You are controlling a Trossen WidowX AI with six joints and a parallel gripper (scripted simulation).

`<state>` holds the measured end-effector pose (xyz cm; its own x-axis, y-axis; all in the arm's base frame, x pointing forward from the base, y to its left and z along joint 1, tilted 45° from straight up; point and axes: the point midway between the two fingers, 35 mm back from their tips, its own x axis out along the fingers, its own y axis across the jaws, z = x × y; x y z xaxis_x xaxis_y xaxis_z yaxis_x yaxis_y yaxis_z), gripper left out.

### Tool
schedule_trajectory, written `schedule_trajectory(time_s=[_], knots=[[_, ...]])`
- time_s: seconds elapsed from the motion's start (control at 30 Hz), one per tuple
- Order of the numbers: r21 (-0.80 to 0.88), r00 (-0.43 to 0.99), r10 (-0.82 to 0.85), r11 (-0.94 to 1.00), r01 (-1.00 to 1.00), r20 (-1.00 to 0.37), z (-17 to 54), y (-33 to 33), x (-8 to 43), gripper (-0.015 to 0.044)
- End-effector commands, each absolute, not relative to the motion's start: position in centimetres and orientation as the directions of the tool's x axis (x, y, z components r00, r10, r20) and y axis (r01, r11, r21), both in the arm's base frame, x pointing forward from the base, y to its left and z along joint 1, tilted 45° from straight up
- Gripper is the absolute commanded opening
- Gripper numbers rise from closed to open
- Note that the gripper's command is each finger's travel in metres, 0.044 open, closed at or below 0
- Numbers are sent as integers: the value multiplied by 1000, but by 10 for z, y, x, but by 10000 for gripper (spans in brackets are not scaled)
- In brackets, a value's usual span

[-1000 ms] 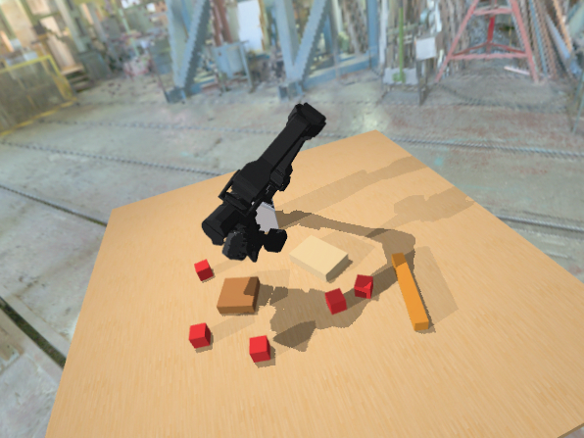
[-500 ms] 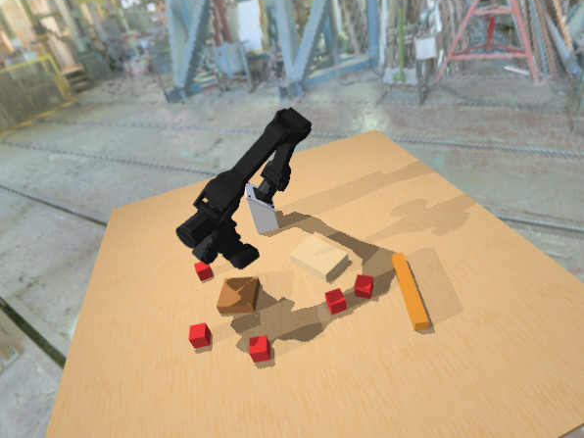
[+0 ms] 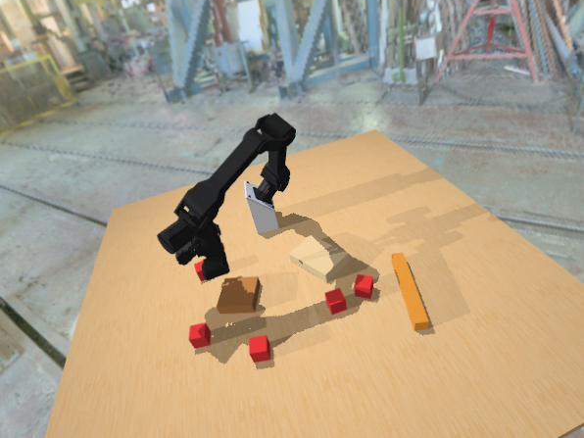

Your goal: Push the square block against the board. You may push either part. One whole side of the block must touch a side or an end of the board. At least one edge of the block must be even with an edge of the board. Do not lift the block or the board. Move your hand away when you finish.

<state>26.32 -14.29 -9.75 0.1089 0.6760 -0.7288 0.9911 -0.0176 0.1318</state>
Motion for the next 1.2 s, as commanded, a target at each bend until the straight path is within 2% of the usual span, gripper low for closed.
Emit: schedule_trajectory(time_s=[0.0, 0.3, 0.5, 0.67, 1.17], knots=[[40, 99, 682, -102, 994, -724, -112, -146, 257, 0], [-145, 100, 690, -289, 946, -717, -136, -154, 246, 0], [-149, 101, 690, -292, 945, -717, -139, -152, 246, 0], [-149, 101, 691, -292, 945, -716, -175, -116, 253, 0], [-150, 101, 690, -293, 944, -716, -166, -108, 258, 0]])
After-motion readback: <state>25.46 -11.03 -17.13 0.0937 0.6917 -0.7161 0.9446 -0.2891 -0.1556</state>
